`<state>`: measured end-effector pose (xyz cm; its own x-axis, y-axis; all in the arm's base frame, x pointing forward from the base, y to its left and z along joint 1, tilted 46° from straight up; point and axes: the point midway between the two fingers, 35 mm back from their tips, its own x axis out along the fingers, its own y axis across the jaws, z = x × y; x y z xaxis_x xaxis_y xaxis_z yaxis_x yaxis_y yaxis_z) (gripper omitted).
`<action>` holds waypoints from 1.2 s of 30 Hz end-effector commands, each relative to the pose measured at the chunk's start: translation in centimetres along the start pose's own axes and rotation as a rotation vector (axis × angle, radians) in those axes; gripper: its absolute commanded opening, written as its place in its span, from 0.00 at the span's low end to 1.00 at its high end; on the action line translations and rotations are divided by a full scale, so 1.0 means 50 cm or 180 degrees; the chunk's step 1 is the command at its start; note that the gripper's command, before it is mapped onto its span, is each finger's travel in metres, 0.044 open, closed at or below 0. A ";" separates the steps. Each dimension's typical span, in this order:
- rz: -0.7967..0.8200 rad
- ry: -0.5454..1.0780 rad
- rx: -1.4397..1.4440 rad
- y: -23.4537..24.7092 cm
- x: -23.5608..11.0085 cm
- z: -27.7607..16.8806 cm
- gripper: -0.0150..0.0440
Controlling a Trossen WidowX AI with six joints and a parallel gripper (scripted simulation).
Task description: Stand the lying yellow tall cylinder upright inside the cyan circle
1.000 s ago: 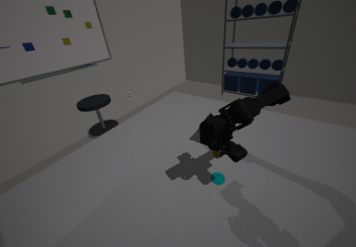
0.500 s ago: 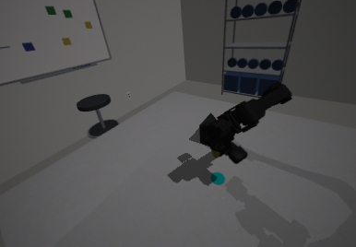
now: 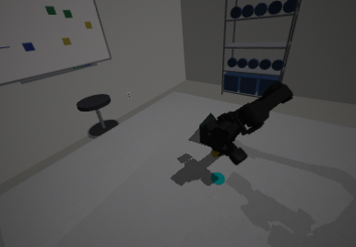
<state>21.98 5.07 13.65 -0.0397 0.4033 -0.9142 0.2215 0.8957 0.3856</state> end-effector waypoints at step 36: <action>-0.0510 -0.0573 -0.0033 -0.011 0.019 -0.009 0.43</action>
<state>21.43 5.12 12.69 0.0889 0.2315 -0.9688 0.2121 0.9459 0.2455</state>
